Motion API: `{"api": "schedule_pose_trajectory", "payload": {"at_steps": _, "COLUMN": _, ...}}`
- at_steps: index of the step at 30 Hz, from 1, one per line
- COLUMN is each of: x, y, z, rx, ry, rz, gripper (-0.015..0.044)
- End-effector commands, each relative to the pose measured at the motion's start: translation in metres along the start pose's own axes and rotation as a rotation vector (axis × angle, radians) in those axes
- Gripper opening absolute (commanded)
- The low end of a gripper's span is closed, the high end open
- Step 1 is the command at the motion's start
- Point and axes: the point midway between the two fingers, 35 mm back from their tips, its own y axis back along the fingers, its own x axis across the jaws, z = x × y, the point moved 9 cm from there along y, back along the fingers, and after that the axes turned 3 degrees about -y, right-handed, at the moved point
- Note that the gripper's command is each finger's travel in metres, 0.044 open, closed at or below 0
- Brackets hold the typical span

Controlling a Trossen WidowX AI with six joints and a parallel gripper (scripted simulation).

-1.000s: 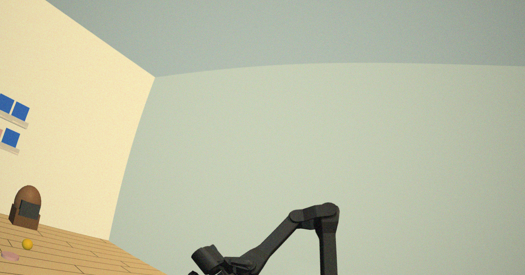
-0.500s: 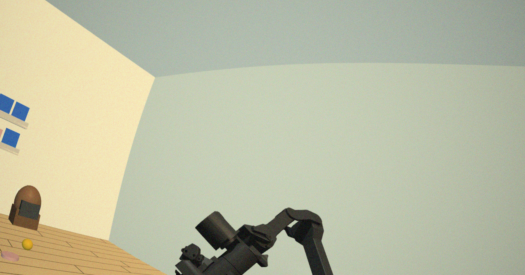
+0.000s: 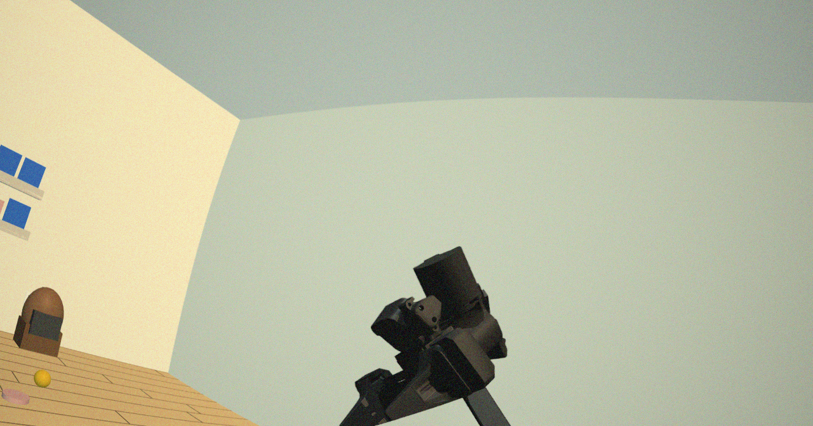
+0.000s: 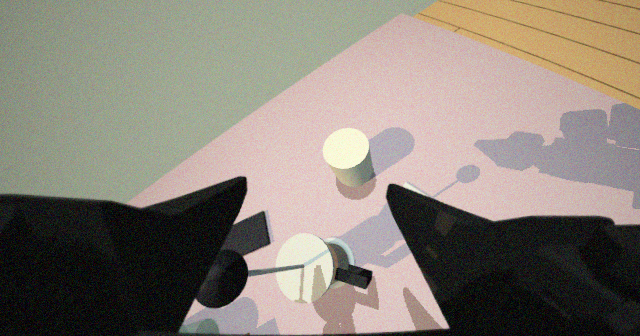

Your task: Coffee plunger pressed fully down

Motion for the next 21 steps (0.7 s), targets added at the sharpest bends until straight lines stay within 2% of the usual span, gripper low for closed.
{"api": "schedule_pose_trajectory", "payload": {"at_steps": 1, "x": 0.013, "y": 0.009, "z": -0.003, "rx": -0.003, "ry": 0.055, "rz": 0.021, "gripper": 0.044}}
{"api": "schedule_pose_trajectory", "payload": {"at_steps": 7, "x": 0.034, "y": 0.032, "z": -0.011, "rx": -0.03, "ry": 0.184, "rz": 0.043, "gripper": 0.044}}
{"api": "schedule_pose_trajectory", "payload": {"at_steps": 14, "x": 0.068, "y": 0.092, "z": -0.034, "rx": -0.15, "ry": 0.53, "rz": 0.048, "gripper": 0.044}}
{"api": "schedule_pose_trajectory", "payload": {"at_steps": 21, "x": 0.058, "y": 0.075, "z": -0.052, "rx": -0.151, "ry": 0.538, "rz": 0.049, "gripper": 0.044}}
